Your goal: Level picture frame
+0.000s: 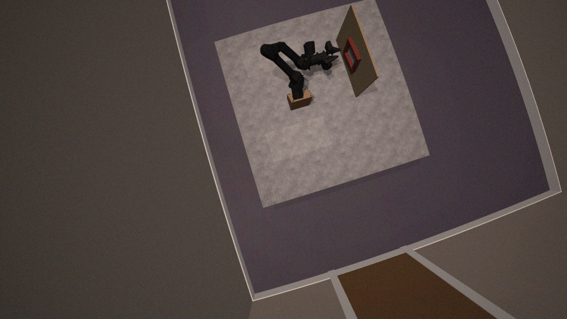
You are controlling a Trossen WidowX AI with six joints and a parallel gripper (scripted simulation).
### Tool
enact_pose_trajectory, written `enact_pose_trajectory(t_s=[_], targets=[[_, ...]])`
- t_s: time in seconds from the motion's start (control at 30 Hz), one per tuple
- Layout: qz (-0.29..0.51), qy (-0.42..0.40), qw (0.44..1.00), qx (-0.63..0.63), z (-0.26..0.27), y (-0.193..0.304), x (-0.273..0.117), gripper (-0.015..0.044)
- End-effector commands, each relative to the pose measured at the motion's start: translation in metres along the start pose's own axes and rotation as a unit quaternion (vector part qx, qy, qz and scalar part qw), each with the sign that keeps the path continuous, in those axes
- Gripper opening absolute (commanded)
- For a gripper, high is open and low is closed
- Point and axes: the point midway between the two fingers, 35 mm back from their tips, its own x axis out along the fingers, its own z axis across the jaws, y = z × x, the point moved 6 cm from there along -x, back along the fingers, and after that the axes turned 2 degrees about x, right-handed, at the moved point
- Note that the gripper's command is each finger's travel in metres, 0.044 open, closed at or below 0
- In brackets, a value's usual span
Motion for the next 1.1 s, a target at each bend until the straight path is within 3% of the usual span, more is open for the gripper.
enact_pose_trajectory(t_s=[0.0,0.17,1.07], targets=[[0.002,-0.002,1.0,0.003,0.001,0.002,0.026,0.026],[0.002,-0.002,1.0,0.002,-0.002,-0.004,0.054,0.026],[0.002,-0.002,1.0,0.002,-0.002,-0.003,0.069,0.026]])
